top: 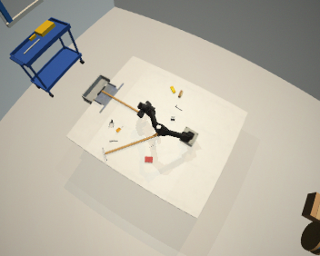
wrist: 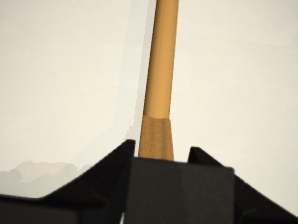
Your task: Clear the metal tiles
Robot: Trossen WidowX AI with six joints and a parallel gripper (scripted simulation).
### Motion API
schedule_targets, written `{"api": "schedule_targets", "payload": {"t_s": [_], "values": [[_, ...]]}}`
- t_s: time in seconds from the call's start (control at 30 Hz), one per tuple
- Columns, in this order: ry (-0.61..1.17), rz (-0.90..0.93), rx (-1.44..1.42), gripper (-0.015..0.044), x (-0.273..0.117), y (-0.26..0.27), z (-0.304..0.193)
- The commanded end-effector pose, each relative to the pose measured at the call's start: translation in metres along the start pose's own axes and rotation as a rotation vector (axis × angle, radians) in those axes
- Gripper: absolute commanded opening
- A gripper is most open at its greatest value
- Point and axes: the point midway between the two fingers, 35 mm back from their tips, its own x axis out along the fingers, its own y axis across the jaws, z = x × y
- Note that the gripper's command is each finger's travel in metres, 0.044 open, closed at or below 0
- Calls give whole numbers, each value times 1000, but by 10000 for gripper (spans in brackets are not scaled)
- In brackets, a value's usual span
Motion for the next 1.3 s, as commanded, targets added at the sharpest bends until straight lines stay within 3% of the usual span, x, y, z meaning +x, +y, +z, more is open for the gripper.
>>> {"api": "schedule_targets", "payload": {"t_s": [0.0, 1.27], "values": [[0, 0, 0, 0, -1, 0, -1], [-6, -2, 0, 0, -22, -2, -19]]}}
